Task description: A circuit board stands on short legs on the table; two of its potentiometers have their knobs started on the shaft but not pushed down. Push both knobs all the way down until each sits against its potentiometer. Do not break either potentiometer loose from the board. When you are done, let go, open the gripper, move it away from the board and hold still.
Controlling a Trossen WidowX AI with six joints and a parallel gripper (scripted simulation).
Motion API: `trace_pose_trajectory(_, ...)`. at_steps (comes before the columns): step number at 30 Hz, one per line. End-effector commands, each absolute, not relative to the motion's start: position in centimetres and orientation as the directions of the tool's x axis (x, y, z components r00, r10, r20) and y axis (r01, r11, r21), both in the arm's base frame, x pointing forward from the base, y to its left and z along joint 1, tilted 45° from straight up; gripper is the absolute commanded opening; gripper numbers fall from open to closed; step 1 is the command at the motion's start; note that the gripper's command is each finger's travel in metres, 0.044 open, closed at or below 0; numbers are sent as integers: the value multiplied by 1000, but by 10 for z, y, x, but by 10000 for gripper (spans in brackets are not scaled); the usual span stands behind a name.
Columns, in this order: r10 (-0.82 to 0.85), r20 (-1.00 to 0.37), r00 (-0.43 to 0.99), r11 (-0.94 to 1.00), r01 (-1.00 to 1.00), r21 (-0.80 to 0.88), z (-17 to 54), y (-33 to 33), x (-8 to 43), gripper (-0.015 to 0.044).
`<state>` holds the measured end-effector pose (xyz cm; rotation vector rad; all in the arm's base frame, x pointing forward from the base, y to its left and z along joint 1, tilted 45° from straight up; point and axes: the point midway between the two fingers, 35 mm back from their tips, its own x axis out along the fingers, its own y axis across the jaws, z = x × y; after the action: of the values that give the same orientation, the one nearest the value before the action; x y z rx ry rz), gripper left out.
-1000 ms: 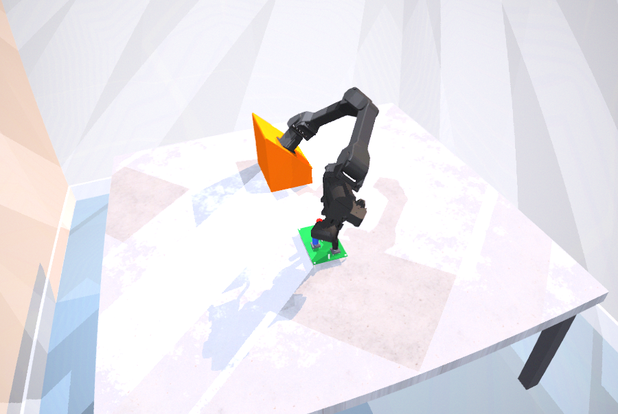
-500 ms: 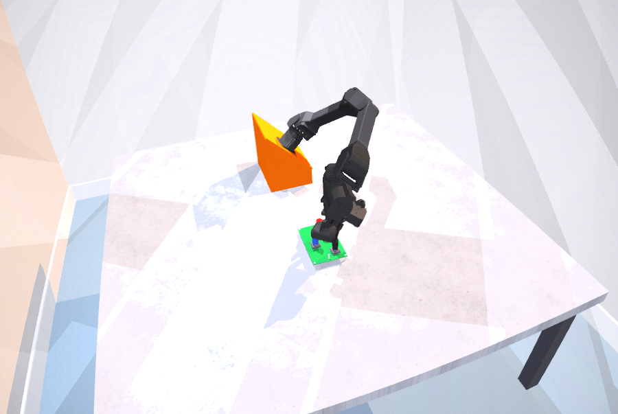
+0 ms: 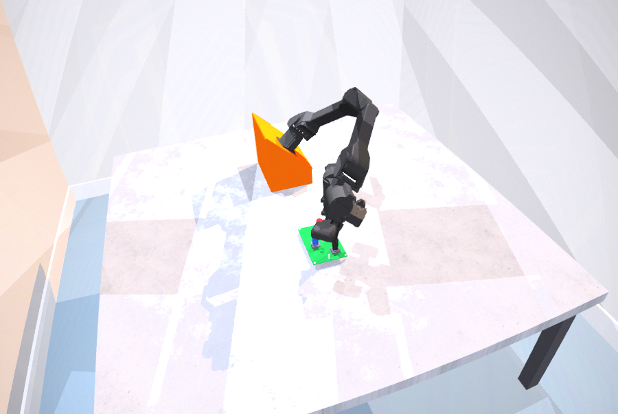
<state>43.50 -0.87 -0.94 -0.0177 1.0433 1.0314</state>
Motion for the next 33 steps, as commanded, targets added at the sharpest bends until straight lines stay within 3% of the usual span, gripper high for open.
trace_pose_trajectory(1, 697, -711, 93, 543, -716, 439, -10, -5, 436, 0)
trace_pose_trajectory(15, 697, -711, 93, 543, -716, 439, 5, -20, 434, 0)
trace_pose_trajectory(25, 695, -712, 94, 548, -710, 442, 0, -20, 428, 263)
trace_pose_trajectory(31, 691, -718, 91, 551, -709, 440, 2, -35, 369, 420)
trace_pose_trajectory(33, 690, -718, 90, 551, -709, 440, 2, -38, 348, 440)
